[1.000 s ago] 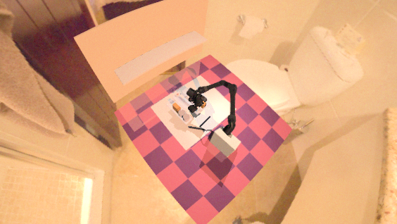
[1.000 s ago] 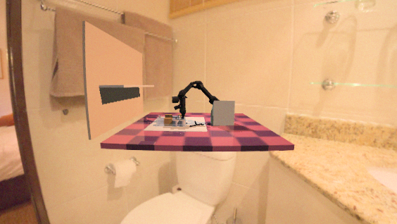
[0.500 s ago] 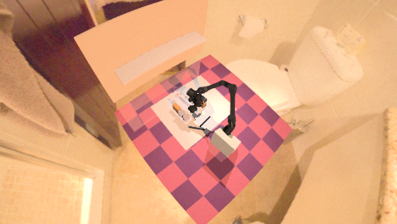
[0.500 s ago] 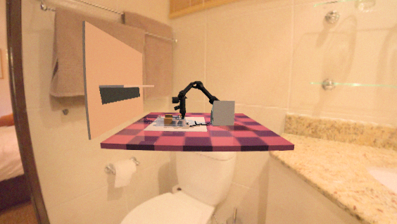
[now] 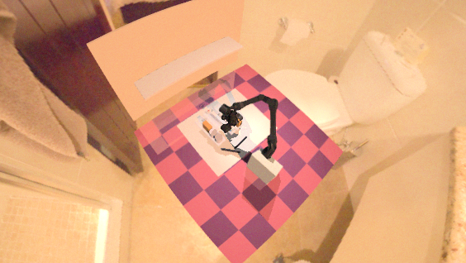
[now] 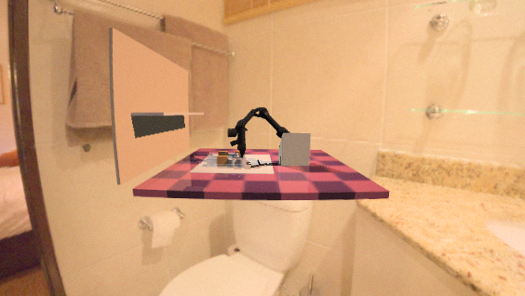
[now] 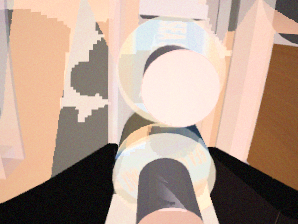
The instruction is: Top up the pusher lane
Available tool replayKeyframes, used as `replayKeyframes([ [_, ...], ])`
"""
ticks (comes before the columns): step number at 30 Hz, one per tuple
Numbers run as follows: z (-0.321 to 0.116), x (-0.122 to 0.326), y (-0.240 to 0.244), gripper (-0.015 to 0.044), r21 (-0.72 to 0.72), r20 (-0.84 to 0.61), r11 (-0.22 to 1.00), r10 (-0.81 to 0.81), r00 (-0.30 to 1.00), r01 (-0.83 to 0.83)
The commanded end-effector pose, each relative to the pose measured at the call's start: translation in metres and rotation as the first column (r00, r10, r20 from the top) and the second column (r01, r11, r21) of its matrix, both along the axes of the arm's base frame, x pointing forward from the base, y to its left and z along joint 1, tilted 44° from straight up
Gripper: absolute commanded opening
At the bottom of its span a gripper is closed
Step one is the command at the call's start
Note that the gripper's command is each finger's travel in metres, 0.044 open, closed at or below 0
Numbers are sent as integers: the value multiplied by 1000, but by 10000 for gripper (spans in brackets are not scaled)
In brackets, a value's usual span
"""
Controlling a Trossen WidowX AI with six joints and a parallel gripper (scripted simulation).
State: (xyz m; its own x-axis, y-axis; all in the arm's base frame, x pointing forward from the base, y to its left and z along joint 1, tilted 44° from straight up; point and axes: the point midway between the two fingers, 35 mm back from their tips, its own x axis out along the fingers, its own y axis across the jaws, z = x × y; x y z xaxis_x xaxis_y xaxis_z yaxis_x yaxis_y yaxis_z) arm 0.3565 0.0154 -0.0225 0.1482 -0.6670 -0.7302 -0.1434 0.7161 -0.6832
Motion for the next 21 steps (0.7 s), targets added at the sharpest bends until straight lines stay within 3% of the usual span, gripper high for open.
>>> replayKeyframes([
  [1,0,5,0,0,-1,23,1000,3,1000,-3],
  [21,-4,5,-4,0,-2,23,1000,3,1000,-3],
])
